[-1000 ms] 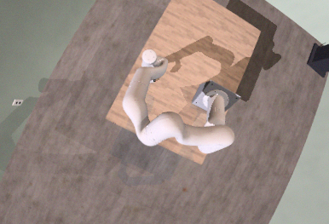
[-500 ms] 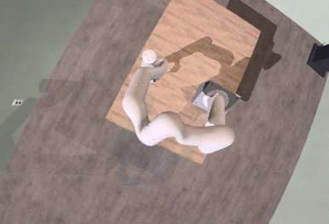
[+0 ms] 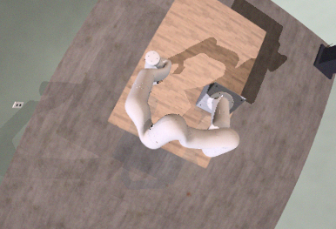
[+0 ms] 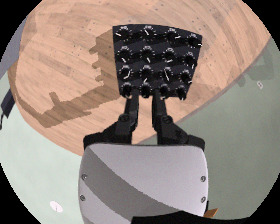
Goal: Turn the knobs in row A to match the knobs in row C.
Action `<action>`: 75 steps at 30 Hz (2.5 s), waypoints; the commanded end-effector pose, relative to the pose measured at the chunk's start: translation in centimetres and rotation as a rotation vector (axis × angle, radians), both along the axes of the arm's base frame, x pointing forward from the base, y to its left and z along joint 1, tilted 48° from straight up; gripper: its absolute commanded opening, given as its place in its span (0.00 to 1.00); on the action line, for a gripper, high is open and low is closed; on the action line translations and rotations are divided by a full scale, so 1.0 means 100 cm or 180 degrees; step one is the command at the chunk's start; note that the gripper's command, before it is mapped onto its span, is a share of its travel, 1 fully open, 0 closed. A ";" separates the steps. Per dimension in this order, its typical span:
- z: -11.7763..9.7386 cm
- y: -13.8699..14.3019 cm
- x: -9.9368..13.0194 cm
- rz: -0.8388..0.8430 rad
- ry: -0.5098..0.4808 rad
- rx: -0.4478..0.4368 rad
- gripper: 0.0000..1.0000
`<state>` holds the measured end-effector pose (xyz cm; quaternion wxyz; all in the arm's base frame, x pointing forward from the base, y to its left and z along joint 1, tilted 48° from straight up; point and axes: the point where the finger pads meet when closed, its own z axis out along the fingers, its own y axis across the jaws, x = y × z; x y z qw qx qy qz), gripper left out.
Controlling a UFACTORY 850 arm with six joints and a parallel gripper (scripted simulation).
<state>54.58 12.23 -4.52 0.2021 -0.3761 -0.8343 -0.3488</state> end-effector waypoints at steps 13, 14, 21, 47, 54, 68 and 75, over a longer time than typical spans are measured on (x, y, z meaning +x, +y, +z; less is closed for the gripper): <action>0.000 -0.001 0.001 -0.0002 -0.0004 -0.0001 0.19; 0.000 -0.001 0.001 -0.0002 -0.0004 -0.0001 0.19; 0.000 0.000 0.001 -0.0002 -0.0004 -0.0001 0.19; -0.008 0.008 0.000 -0.0002 -0.0004 -0.0001 0.19; -0.008 0.008 0.000 -0.0002 -0.0004 -0.0001 0.19; -0.008 0.008 0.000 -0.0002 -0.0004 -0.0001 0.19; -0.008 0.008 0.000 -0.0002 -0.0004 -0.0001 0.19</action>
